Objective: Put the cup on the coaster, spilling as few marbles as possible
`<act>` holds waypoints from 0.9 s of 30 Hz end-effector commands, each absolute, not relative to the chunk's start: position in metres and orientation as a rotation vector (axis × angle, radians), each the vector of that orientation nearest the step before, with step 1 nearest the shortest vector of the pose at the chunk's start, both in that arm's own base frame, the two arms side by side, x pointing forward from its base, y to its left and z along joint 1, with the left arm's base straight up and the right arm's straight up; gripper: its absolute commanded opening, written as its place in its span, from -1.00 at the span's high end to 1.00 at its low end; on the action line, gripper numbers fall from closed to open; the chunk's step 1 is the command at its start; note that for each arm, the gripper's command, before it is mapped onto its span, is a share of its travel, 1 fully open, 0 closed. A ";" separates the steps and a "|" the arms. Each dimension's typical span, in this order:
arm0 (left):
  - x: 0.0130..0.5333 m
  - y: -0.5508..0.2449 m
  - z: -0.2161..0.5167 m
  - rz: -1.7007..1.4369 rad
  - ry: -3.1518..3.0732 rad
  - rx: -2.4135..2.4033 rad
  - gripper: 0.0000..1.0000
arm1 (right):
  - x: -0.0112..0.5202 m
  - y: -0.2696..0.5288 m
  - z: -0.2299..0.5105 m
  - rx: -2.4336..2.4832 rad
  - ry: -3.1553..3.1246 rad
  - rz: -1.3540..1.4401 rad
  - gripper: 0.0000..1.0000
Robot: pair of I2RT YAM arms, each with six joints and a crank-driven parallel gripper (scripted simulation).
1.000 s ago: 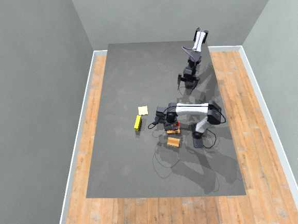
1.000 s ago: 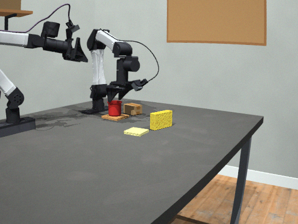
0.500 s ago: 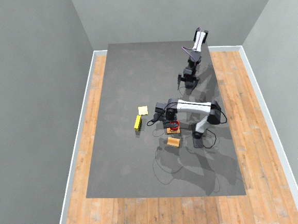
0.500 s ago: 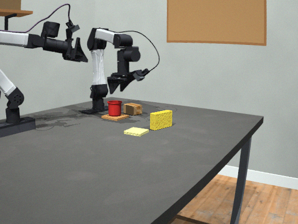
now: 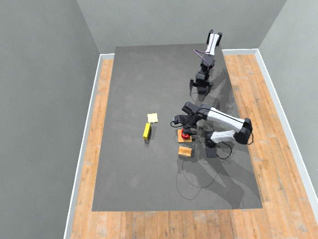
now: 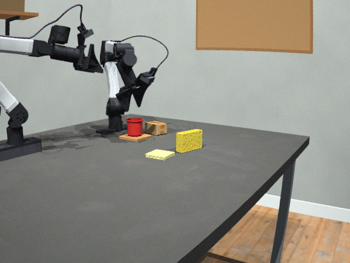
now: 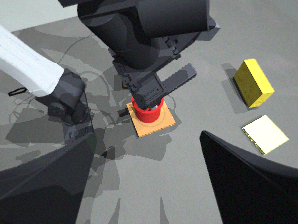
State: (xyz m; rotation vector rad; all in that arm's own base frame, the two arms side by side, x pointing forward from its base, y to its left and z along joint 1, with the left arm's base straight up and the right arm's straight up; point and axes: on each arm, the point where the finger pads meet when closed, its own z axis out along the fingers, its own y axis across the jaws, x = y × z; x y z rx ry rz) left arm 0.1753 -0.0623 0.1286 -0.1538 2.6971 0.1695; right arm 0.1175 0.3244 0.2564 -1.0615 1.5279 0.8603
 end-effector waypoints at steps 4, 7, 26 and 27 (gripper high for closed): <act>0.190 -0.062 0.129 0.155 2.353 -0.260 -1.00 | 0.118 0.325 0.264 -1.048 1.511 0.867 -1.00; 0.187 -0.063 0.126 0.126 2.304 -0.259 -1.00 | 0.118 0.325 0.264 -1.048 1.511 0.867 -1.00; 0.162 -0.065 0.100 0.059 2.262 -0.140 -1.00 | 0.118 0.325 0.264 -1.048 1.511 0.867 -1.00; 0.162 -0.065 0.100 0.059 2.262 -0.140 -1.00 | 0.118 0.325 0.264 -1.048 1.511 0.867 -1.00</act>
